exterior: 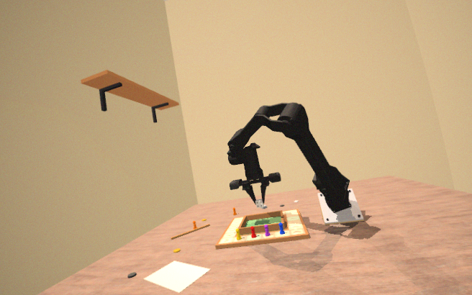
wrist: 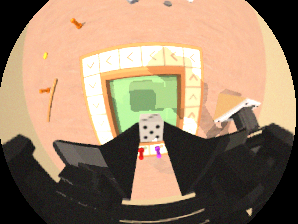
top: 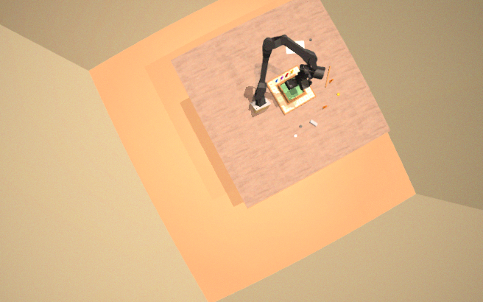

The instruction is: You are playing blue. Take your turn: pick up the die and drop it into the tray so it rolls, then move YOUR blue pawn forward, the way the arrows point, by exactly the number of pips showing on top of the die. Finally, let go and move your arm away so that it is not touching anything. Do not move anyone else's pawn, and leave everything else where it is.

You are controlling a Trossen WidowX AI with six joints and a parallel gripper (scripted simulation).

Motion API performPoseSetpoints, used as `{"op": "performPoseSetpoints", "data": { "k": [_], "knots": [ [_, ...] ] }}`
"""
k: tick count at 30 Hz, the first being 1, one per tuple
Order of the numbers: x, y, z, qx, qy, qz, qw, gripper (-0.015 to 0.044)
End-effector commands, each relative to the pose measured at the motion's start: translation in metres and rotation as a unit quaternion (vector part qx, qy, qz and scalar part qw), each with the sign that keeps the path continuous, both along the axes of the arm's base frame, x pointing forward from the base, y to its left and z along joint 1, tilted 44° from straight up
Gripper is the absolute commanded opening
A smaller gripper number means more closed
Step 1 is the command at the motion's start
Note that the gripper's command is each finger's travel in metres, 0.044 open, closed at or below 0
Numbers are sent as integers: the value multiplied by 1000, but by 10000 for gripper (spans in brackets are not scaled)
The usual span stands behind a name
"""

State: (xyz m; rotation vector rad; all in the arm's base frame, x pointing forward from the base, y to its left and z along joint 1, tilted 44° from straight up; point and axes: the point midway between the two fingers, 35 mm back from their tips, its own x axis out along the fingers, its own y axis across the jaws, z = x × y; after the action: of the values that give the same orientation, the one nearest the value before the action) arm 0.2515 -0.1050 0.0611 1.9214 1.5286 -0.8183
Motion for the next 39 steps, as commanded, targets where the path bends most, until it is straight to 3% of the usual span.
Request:
{"op": "performPoseSetpoints", "data": {
  "k": [1, 13, 24, 33, 39],
  "knots": [
    [-1, 4, -2, -36, 20, 11, 999, 0],
    [-7, 9, -11, -219, 83, 23, 972, 0],
    [-6, 9, -12, -381, 80, -21, 921, 0],
    [3, 3, 33, -390, 78, -25, 917, 0],
    [1, 4, 33, -390, 78, -25, 917, 0]
  ]
}}
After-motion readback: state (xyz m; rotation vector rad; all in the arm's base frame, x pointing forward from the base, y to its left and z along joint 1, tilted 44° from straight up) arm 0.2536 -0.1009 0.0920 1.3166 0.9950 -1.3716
